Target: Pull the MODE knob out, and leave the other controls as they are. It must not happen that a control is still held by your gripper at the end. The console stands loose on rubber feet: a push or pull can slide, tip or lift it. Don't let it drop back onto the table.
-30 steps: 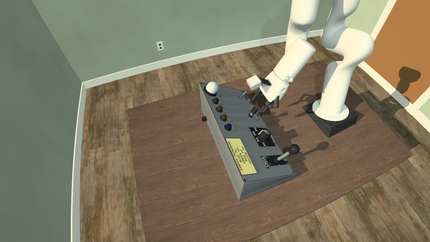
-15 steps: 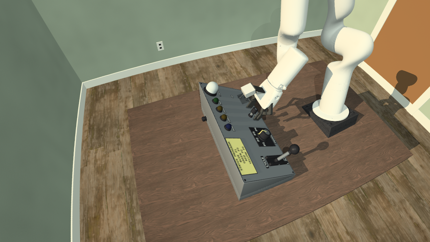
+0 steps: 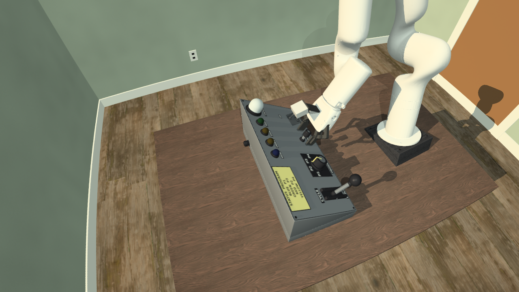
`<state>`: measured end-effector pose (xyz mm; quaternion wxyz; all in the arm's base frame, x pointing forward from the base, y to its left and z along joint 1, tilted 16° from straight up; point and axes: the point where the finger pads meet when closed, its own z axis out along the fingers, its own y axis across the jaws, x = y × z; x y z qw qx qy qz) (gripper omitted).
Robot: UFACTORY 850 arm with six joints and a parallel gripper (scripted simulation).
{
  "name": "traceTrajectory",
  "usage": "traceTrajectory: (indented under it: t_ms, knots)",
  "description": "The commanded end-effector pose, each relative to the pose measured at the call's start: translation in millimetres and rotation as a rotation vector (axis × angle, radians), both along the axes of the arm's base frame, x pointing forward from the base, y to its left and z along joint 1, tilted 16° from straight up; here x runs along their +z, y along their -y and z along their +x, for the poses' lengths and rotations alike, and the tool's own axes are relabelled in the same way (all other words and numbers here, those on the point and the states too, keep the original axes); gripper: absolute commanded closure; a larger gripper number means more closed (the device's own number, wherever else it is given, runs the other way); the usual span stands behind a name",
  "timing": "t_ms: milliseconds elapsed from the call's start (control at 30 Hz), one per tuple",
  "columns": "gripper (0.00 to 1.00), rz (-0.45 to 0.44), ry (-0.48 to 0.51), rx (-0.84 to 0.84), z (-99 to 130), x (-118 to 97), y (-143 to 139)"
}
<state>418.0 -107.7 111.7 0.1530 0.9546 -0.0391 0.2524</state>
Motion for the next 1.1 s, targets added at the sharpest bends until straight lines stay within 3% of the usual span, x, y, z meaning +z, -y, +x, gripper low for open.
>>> traceTrajectory:
  t_ms: [0, 800, 833, 1067]
  knots:
    - [0.24, 0.0, 0.001, 0.0, 0.8, 0.3, 0.1]
    - [0.24, 0.0, 0.001, 0.0, 3.6, -3.1, 1.5]
    - [1.0, 0.0, 0.001, 0.0, 3.6, -3.1, 1.5]
    - [1.0, 0.0, 0.001, 0.0, 3.6, -3.1, 1.5]
